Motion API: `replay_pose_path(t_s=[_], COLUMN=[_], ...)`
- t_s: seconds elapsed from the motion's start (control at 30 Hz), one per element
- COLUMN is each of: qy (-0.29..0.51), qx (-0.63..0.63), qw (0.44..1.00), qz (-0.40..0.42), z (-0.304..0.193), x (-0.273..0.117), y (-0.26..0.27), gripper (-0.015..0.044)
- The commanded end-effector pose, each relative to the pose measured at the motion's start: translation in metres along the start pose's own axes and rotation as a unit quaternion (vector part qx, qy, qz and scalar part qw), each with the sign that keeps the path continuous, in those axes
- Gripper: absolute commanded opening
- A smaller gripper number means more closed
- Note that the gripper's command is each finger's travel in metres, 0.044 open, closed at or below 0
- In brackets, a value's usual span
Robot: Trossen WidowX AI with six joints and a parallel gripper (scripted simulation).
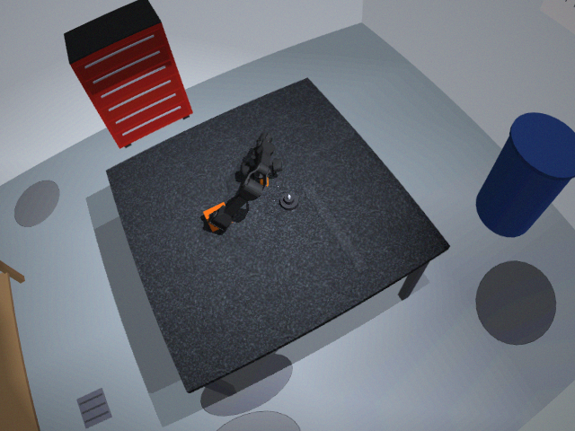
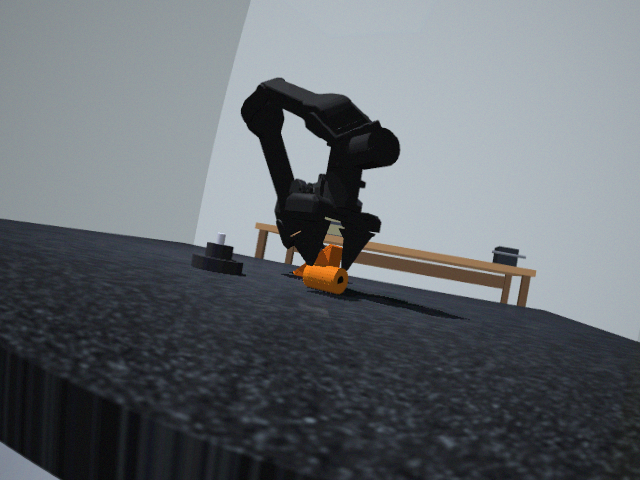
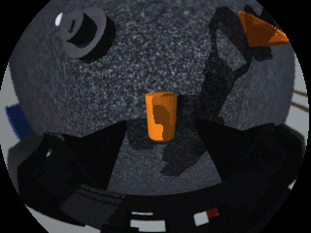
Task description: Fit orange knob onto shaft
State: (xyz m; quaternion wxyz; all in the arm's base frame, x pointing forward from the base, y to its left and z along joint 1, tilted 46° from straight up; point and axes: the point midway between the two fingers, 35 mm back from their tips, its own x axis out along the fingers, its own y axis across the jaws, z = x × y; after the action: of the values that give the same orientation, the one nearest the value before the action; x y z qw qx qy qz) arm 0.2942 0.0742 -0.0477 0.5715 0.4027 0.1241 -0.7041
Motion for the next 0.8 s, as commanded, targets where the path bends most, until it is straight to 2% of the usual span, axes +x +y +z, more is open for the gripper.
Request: replay_pose_path(t_s=[0.0,0.4,0.63,0.67,0.77], qy=[-0.005,-0.006,-0.006,-0.006,-0.006], qx=[-0.004,-0.003,-0.003,-0.003,-0.003], qw=[1.000,1.000,1.000,1.000,1.000], qz=[-0.001,-0.001,-0.001,-0.001,-0.001], z=[0.002,0.003,0.003,0.003,0.003], x=[0.009,0.026,0.026,0.026,0.026], y=[-0.001,-0.001,-0.001,-0.001,-0.001], gripper=[0.0440,0.0440,0.0256,0.0240,0.0240])
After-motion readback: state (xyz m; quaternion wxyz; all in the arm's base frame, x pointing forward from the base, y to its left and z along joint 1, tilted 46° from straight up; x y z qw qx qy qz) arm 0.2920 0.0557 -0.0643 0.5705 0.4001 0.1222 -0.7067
